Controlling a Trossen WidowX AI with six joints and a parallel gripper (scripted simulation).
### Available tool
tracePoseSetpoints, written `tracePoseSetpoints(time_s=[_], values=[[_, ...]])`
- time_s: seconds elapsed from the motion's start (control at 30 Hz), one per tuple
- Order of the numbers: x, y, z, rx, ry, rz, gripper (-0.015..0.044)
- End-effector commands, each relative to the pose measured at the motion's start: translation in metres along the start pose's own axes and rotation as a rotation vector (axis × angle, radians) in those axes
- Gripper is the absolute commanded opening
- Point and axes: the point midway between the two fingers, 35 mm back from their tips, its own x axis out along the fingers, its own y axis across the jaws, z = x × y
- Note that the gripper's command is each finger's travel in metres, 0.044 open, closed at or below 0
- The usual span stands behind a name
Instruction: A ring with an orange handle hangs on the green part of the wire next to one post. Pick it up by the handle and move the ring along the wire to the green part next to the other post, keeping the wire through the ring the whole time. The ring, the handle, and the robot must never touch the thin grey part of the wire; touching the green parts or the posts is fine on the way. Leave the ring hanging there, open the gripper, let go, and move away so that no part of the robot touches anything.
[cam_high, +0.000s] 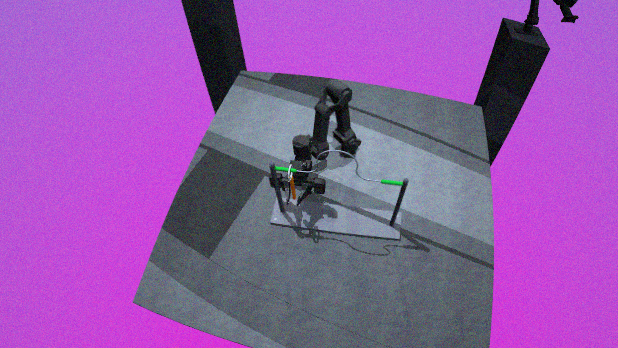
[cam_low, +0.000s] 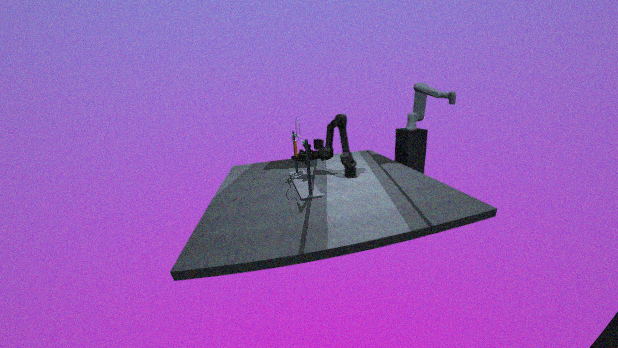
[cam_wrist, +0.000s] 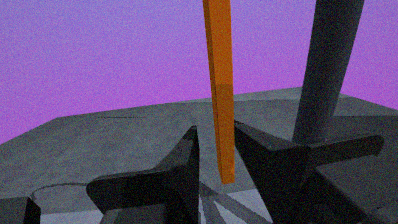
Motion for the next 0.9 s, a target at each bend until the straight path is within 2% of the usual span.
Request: tracePoseSetpoints(time_s=[0.0,0.27,0.87], values=[[0.000,0.000,0.000,0.000,0.000,0.000,0.0055],[0.000,0.000,0.000,0.000,0.000,0.000,-0.0150],[0.000,0.000,0.013,0.005,-0.001,-0.005,-0.0150]])
